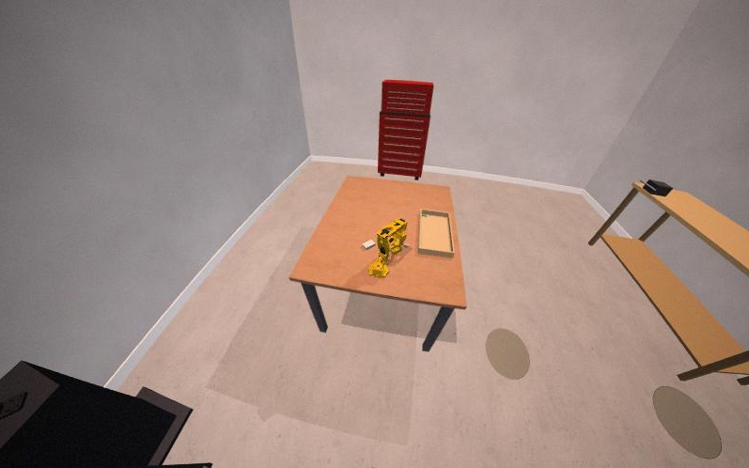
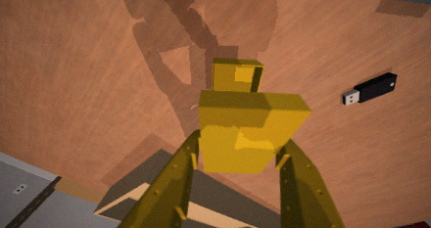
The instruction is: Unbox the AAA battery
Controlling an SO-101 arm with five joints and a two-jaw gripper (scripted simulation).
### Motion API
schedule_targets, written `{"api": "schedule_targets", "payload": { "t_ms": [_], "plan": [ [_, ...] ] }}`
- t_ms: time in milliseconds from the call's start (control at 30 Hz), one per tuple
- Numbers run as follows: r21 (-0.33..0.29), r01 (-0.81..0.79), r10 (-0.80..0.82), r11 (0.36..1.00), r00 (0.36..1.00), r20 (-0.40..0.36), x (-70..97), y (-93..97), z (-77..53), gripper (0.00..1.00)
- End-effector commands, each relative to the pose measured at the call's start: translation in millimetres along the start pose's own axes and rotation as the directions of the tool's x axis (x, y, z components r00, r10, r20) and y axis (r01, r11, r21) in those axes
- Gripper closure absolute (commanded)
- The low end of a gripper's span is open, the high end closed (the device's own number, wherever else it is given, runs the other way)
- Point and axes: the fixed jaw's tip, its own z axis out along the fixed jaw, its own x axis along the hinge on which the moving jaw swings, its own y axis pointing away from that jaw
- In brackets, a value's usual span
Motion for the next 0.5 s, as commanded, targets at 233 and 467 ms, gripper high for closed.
{"api": "schedule_targets", "payload": {
  "t_ms": [233,467],
  "plan": [
    [0.016,0.002,-0.001,1.0,0.998,-0.059,9.4,-0.9,-15.4,0.77],
    [0.016,0.002,-0.001,1.0,0.998,-0.059,9.4,-0.9,-15.4,0.77]
  ]
}}
